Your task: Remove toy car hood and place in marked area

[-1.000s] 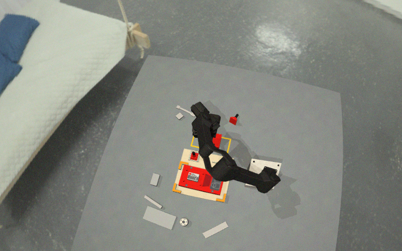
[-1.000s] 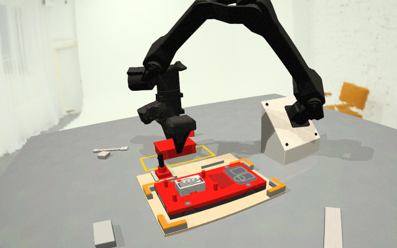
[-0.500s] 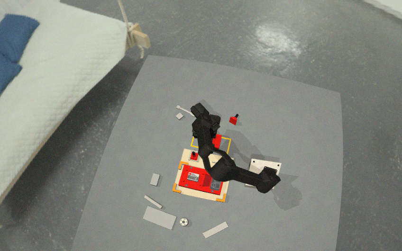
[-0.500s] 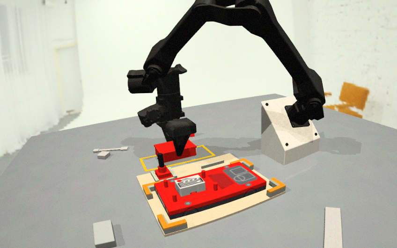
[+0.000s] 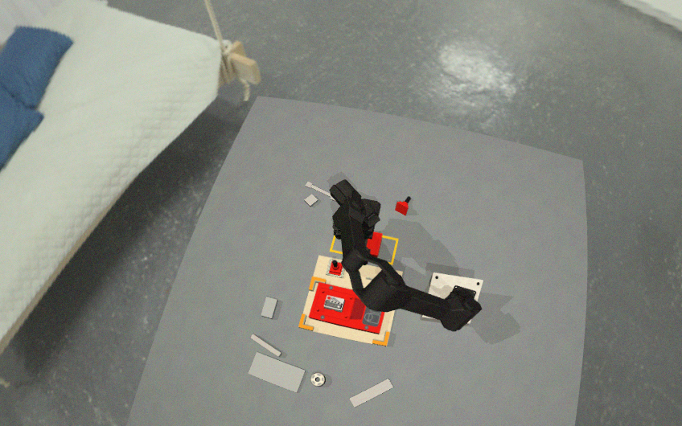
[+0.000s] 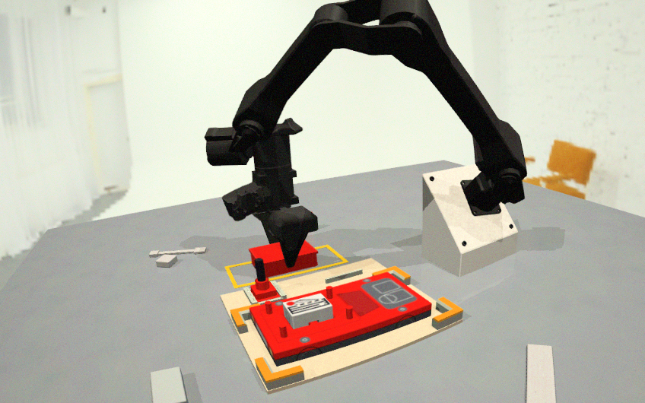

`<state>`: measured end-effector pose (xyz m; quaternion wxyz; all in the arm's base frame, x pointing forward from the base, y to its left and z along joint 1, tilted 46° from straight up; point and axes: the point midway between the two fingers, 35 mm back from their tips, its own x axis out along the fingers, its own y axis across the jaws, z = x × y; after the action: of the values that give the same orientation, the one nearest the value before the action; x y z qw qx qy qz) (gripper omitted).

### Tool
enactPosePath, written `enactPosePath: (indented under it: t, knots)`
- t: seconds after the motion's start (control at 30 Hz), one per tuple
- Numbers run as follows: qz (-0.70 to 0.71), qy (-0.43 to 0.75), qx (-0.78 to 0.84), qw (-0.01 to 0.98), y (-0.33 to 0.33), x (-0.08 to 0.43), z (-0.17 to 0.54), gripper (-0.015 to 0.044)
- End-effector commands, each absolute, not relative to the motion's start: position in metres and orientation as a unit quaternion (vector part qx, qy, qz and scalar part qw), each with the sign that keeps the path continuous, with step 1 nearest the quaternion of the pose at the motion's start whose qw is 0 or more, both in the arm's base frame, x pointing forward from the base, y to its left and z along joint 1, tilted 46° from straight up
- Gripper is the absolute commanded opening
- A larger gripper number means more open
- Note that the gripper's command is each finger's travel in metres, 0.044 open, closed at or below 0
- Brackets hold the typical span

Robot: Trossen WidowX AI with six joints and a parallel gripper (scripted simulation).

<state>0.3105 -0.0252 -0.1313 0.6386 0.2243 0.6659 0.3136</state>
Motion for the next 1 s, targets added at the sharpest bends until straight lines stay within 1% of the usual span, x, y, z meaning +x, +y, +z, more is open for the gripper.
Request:
enactPosePath:
  t: [0.0,0.57,0.7,0.87,0.97]
  knots:
    - [0.313,0.667,0.228,0.637,-0.023,0.309,-0.133,0.0000]
    - [0.314,0.666,0.224,0.639,-0.025,0.310,-0.132,0.0440]
    - [0.314,0.666,0.224,0.638,-0.038,0.314,-0.120,0.0440]
    - [0.315,0.667,0.226,0.637,-0.072,0.317,-0.086,0.0440]
    - [0.315,0.667,0.226,0.636,-0.077,0.317,-0.081,0.0440]
